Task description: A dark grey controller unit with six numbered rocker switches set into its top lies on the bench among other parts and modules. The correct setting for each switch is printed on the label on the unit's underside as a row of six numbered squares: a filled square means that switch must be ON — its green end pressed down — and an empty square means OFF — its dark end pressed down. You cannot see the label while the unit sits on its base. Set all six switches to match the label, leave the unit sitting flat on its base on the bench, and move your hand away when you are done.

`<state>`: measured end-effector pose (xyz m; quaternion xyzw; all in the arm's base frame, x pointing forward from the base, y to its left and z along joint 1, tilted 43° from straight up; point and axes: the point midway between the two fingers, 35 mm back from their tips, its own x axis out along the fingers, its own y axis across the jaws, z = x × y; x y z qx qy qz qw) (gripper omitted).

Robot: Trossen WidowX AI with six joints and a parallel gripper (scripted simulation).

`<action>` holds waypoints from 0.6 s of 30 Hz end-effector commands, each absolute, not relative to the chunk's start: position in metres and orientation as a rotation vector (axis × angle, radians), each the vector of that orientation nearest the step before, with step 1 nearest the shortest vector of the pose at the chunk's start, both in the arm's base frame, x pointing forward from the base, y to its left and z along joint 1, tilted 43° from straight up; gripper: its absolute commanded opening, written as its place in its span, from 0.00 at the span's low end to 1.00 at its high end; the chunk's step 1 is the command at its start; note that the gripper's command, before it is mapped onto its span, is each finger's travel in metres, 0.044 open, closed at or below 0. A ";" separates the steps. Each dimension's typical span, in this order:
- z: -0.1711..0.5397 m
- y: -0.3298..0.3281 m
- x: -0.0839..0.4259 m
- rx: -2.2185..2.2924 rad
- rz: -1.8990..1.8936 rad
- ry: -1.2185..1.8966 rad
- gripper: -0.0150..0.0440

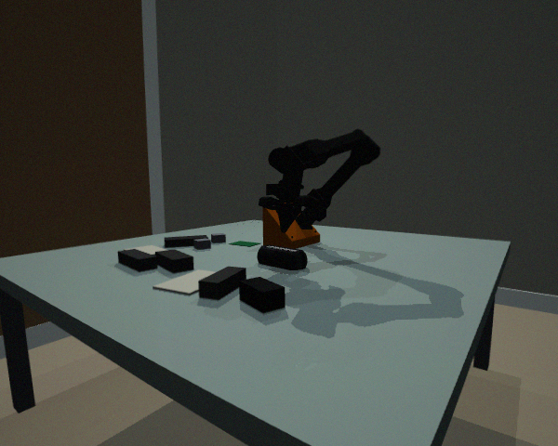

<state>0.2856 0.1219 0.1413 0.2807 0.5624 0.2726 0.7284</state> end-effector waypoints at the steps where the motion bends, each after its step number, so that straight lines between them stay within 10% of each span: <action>1: 0.139 0.122 0.283 0.604 0.617 1.233 0.25; 11: 0.139 0.122 0.283 0.604 0.617 1.233 0.25; 18: 0.148 0.136 0.290 0.871 0.394 1.435 0.57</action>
